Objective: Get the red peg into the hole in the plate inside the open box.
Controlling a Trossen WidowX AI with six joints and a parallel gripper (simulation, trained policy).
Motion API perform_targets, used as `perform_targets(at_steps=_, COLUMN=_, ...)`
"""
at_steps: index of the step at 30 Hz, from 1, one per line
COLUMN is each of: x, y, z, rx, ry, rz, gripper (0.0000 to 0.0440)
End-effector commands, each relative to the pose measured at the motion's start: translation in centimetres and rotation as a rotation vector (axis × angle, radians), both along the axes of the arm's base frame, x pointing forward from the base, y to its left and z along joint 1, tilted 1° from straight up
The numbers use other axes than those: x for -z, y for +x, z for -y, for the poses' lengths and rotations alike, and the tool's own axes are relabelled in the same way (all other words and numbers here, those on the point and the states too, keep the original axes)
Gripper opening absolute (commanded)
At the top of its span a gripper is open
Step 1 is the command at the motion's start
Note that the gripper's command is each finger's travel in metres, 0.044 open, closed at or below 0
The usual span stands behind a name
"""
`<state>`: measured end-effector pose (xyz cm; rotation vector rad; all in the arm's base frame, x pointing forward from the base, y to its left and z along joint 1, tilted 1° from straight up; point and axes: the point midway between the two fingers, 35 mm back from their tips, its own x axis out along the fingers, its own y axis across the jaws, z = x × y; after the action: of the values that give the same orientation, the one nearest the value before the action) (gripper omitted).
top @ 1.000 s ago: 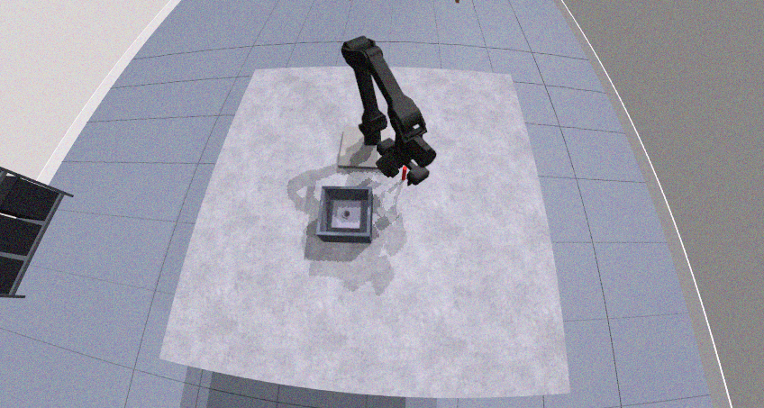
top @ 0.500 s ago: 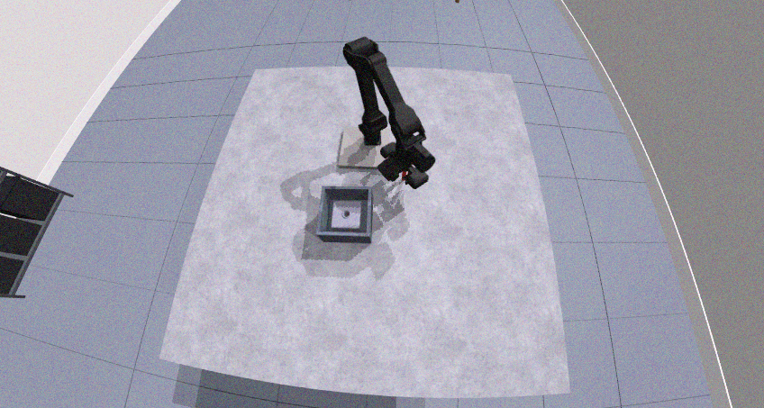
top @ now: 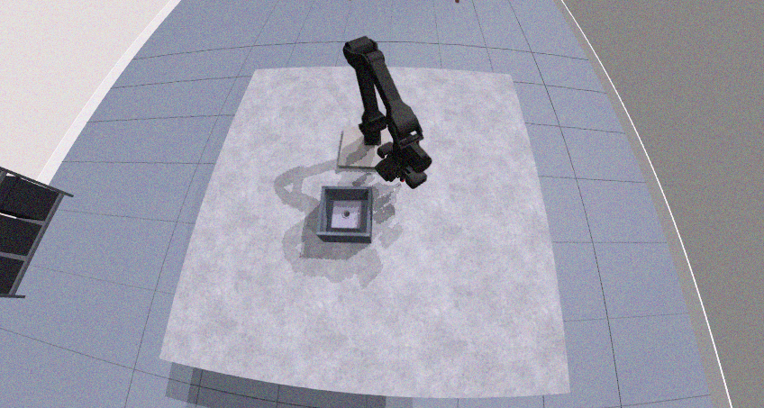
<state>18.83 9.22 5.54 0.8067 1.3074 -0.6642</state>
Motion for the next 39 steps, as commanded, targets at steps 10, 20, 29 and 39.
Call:
perform_targets(at_steps=10, x=-5.0, y=2.5, z=2.4, rx=-0.051, ry=-0.083, rz=0.109, gripper=0.0000)
perform_targets(at_steps=20, x=-8.1, y=5.0, z=5.4, rx=-0.028, ry=-0.141, rz=0.158, gripper=0.0000)
perform_targets(at_steps=29, x=-9.1, y=7.1, z=8.7, rx=0.027, ry=-0.177, rz=0.178, gripper=0.0000)
perform_targets(at_steps=39, x=-9.2, y=9.1, z=12.3, rx=0.090, ry=-0.207, rz=0.190, gripper=0.0000)
